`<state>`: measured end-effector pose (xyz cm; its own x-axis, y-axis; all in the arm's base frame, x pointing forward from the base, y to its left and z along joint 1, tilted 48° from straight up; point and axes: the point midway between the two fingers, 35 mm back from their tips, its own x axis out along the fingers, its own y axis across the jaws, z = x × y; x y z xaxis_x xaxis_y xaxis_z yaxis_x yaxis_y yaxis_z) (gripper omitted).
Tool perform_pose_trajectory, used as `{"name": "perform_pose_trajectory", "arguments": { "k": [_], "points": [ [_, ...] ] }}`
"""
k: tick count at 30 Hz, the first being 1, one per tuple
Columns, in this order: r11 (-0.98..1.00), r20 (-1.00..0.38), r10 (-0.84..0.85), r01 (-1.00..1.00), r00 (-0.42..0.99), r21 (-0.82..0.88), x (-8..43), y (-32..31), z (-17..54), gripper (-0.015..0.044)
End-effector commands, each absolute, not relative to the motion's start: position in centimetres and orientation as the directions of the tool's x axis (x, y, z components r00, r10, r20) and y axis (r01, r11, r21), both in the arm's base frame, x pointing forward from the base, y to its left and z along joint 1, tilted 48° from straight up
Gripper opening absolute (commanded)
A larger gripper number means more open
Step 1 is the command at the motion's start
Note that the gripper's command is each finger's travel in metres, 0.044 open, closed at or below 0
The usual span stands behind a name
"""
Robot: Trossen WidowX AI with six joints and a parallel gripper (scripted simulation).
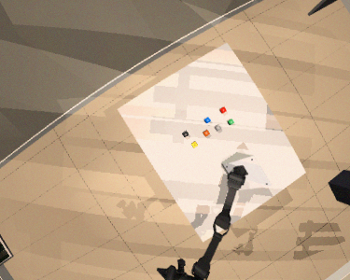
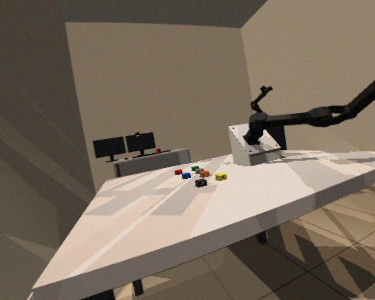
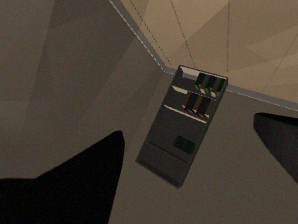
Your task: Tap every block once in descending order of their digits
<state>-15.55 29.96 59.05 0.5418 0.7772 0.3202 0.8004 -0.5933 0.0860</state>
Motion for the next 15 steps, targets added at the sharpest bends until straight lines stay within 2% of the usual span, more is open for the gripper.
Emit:
{"name": "perform_pose_trajectory", "arguments": {
  "k": [1, 3, 5, 9, 15],
  "points": [
    [-0.593, 0.322, 0.775, 0.801, 0.543, 0.077, -15.3, 29.8, 59.2, 0.0400],
    [-0.590, 0.339, 0.761, 0.807, 0.553, 0.008, -13.7, 28.4, 60.5, 0.0400],
    [-0.574, 0.369, 0.729, 0.808, 0.577, -0.130, -10.4, 25.5, 62.8, 0.0400],
    [-0.549, 0.390, 0.696, 0.797, 0.602, -0.251, -7.2, 22.9, 64.5, 0.0400],
    [-0.454, 0.420, 0.607, 0.728, 0.675, -0.515, 0.6, 16.3, 67.0, 0.0400]
  ]
}}
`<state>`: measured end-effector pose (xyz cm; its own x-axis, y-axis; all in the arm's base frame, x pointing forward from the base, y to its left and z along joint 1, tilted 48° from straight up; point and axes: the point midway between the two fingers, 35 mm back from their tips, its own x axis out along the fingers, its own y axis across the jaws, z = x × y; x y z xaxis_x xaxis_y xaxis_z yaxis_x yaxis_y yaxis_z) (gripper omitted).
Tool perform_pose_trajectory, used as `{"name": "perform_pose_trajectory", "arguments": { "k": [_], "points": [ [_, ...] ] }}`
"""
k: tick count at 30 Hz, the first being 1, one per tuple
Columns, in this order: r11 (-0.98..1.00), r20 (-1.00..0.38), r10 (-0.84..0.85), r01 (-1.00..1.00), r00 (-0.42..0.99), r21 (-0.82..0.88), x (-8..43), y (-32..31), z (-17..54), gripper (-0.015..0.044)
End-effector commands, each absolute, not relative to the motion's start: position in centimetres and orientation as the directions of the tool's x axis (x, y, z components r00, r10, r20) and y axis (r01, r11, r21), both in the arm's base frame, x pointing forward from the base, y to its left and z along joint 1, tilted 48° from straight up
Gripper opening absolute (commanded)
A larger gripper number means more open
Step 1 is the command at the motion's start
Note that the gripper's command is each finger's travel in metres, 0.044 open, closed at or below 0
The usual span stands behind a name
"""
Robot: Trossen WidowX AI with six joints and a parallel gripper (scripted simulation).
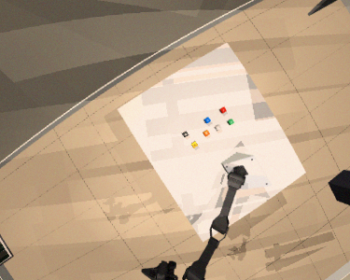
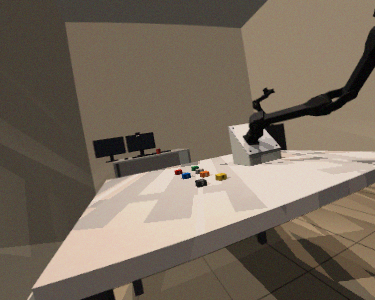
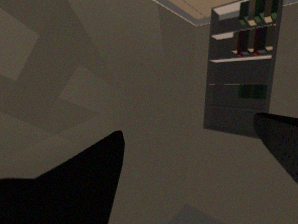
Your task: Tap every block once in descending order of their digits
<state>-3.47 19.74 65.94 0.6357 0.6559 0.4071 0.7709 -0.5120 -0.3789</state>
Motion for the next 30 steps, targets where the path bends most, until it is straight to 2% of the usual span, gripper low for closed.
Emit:
{"name": "perform_pose_trajectory", "arguments": {
  "k": [1, 9, 16, 23, 30],
  "points": [
    [-0.432, 0.420, 0.590, 0.709, 0.690, -0.557, 2.0, 15.1, 67.2, 0.0400],
    [-0.244, 0.362, 0.457, 0.506, 0.812, -0.827, 13.2, 6.1, 66.5, 0.0400],
    [-0.033, 0.252, 0.347, 0.280, 0.903, -0.959, 22.2, -1.5, 62.7, 0.0400],
    [0.209, 0.087, 0.255, 0.033, 0.963, -0.977, 30.1, -8.7, 56.0, 0.0400],
    [0.455, -0.123, 0.195, -0.201, 0.973, -0.868, 36.3, -14.8, 46.8, 0.0400]
  ]
}}
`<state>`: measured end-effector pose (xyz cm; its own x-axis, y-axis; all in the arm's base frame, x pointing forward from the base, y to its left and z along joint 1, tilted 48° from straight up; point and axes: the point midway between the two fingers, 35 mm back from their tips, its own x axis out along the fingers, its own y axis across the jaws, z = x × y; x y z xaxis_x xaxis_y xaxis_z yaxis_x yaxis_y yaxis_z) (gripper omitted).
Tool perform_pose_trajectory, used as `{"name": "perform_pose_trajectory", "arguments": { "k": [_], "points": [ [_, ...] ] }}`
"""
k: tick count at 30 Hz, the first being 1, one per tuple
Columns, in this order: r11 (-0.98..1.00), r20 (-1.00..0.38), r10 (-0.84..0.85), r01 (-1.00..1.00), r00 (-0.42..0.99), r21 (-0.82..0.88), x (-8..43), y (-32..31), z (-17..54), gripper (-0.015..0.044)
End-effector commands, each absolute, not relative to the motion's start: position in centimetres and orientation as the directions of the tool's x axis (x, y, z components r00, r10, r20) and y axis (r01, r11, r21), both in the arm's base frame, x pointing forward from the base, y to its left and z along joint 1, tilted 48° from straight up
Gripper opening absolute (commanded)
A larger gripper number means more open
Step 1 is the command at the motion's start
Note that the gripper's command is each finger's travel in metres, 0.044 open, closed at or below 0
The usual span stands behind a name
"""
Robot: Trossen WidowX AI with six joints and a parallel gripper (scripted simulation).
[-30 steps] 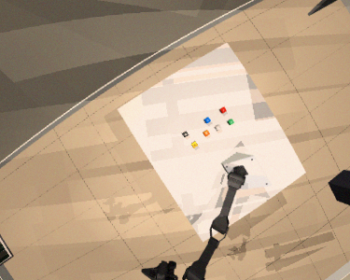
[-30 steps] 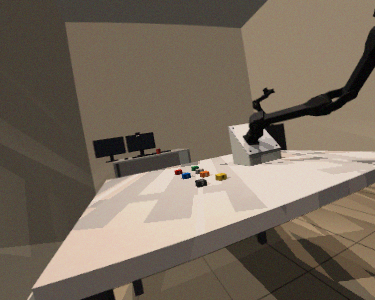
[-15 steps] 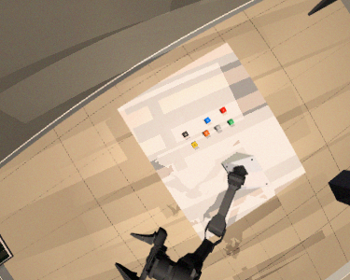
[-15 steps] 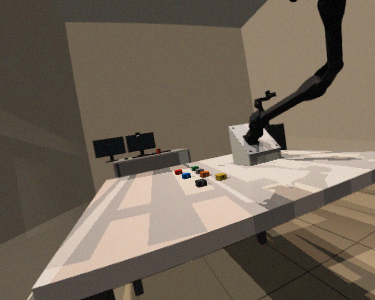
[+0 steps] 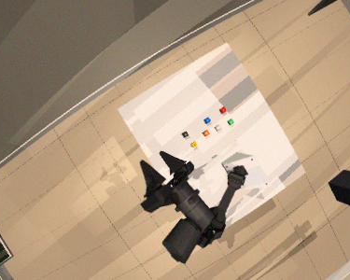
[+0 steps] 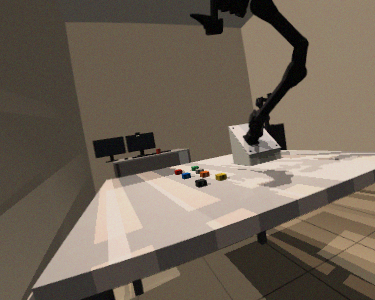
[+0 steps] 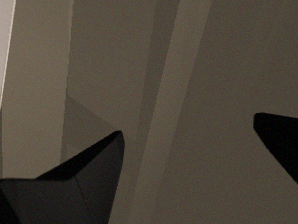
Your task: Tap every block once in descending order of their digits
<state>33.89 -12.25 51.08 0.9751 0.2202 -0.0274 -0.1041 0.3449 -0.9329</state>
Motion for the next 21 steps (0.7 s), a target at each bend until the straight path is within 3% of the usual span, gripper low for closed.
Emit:
{"name": "perform_pose_trajectory", "arguments": {
  "k": [1, 11, 21],
  "points": [
    [0.489, -0.156, 0.190, -0.231, 0.969, -0.841, 37.0, -15.6, 45.2, 0.0400],
    [0.774, -0.489, 0.207, -0.448, 0.847, -0.448, 41.1, -21.0, 28.2, 0.0400],
    [0.893, -0.748, 0.363, -0.438, 0.555, 0.107, 38.8, -21.5, 9.8, 0.0400]
  ]
}}
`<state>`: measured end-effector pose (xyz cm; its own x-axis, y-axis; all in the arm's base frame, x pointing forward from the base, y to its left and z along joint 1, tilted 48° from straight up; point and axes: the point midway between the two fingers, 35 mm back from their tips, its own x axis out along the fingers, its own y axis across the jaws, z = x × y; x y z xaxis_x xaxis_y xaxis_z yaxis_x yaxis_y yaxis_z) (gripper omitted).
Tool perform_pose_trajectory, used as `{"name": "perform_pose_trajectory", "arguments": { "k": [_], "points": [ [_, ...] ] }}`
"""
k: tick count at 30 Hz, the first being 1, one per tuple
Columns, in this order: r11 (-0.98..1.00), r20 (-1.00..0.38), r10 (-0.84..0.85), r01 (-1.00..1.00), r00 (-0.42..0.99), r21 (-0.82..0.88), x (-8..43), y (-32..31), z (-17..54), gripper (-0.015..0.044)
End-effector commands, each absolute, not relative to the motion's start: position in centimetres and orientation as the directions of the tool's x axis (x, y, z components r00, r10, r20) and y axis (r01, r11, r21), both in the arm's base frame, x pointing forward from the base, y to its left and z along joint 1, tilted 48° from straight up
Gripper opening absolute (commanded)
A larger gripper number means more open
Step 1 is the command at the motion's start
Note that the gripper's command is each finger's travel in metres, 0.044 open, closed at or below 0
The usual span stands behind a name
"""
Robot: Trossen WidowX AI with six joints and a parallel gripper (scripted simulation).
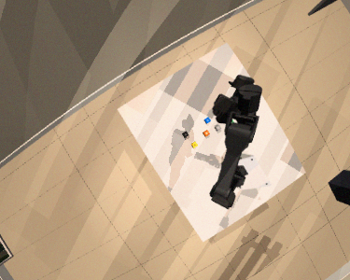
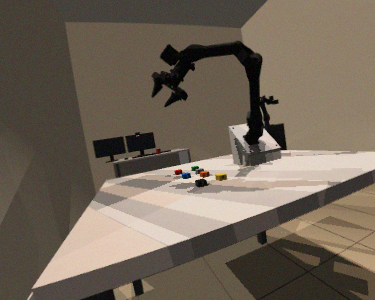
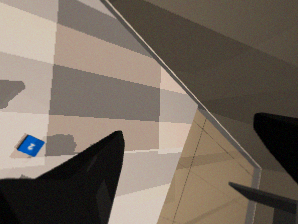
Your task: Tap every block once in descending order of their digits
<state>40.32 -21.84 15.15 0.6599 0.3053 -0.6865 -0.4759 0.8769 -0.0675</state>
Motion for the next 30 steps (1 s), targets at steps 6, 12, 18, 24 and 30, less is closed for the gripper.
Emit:
{"name": "perform_pose_trajectory", "arguments": {
  "k": [6, 12, 18, 24, 30],
  "points": [
    [0.848, -0.796, 0.522, -0.291, 0.306, 0.443, 34.2, -19.0, -0.1, 0.0400],
    [0.715, -0.714, 0.699, -0.050, 0.043, 0.697, 27.7, -14.7, -7.4, 0.0400],
    [0.688, -0.688, 0.725, -0.006, 0.003, 0.725, 26.6, -13.9, -8.2, 0.0400],
    [0.688, -0.688, 0.725, -0.006, 0.003, 0.725, 26.6, -13.9, -8.2, 0.0400],
    [0.688, -0.688, 0.725, -0.006, 0.003, 0.725, 26.6, -13.9, -8.2, 0.0400]
  ]
}}
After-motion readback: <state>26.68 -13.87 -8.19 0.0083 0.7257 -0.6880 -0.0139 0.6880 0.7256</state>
